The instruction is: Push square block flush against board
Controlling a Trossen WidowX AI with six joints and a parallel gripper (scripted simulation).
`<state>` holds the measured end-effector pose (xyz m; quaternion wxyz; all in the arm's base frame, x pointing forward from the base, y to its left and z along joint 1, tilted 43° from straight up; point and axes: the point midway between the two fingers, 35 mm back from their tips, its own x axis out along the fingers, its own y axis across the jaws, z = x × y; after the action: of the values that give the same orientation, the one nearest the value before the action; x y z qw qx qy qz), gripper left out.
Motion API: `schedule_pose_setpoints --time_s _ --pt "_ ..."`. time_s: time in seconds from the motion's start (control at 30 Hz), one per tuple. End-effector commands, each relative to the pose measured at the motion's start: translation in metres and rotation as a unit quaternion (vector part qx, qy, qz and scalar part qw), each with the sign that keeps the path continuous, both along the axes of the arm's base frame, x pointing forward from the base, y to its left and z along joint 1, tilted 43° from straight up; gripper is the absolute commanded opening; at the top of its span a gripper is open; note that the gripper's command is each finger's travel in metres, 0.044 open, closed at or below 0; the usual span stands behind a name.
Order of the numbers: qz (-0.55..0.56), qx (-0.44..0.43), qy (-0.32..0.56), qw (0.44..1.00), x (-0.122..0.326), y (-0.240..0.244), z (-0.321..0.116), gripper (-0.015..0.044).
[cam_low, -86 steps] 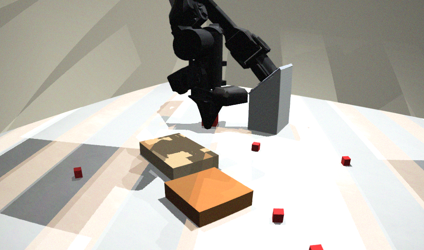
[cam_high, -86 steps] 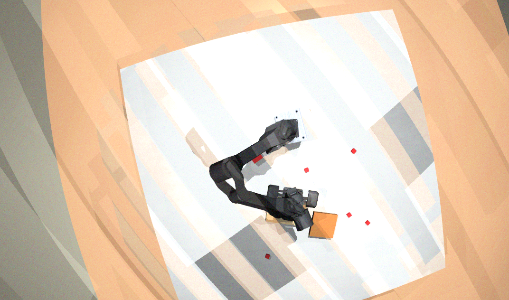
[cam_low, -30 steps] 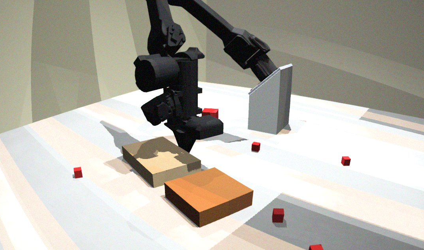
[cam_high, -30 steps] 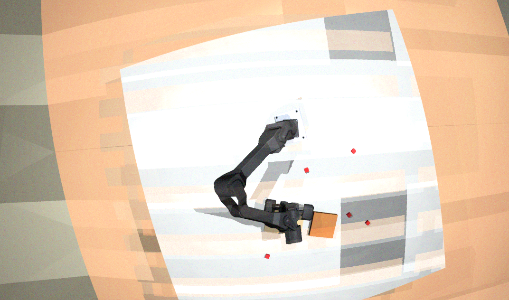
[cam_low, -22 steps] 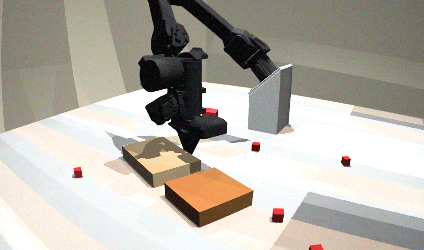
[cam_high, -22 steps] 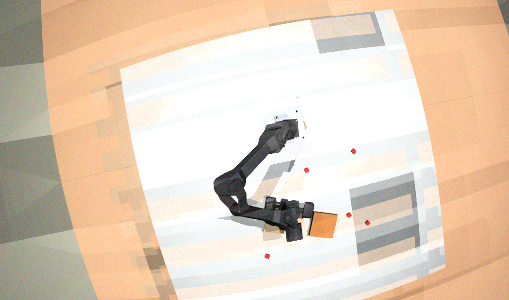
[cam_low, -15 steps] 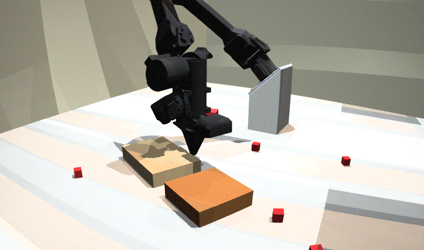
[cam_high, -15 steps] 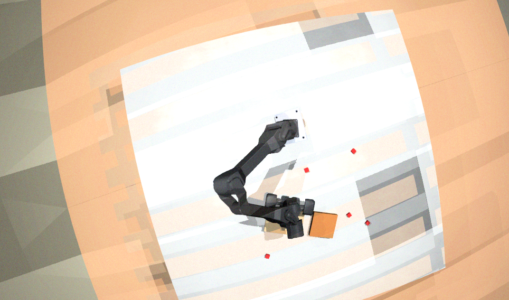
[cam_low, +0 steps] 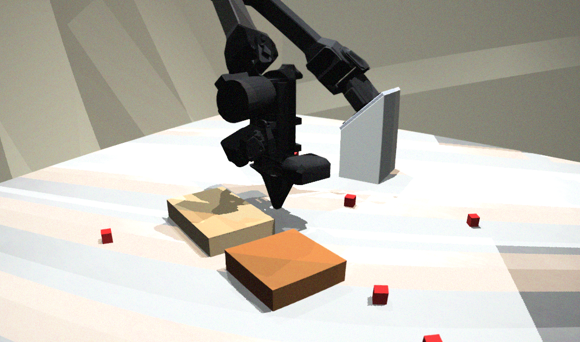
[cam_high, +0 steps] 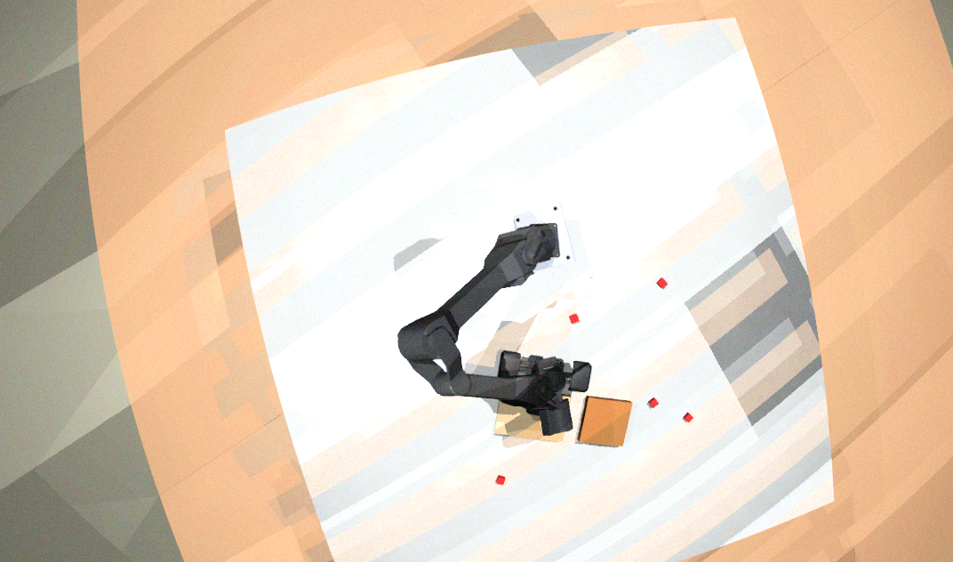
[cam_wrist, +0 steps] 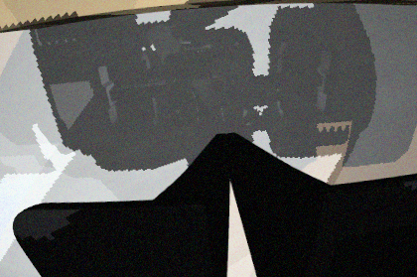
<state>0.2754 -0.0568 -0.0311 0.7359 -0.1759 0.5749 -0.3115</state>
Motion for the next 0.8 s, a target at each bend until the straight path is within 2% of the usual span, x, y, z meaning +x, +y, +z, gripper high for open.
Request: schedule_pose_setpoints --time_s 0.0,0.13,0.33,0.77 --pt "0.000 0.001 -0.001 1.000 0.001 0.006 0.007 0.0000" --pt "0.000 -0.001 -0.004 1.000 -0.007 0.036 0.040 0.0000" --pt "0.004 0.001 -0.008 1.000 0.003 0.037 0.041 0.0000" --pt "0.003 0.000 -0.008 1.000 0.131 0.029 0.085 0.0000"
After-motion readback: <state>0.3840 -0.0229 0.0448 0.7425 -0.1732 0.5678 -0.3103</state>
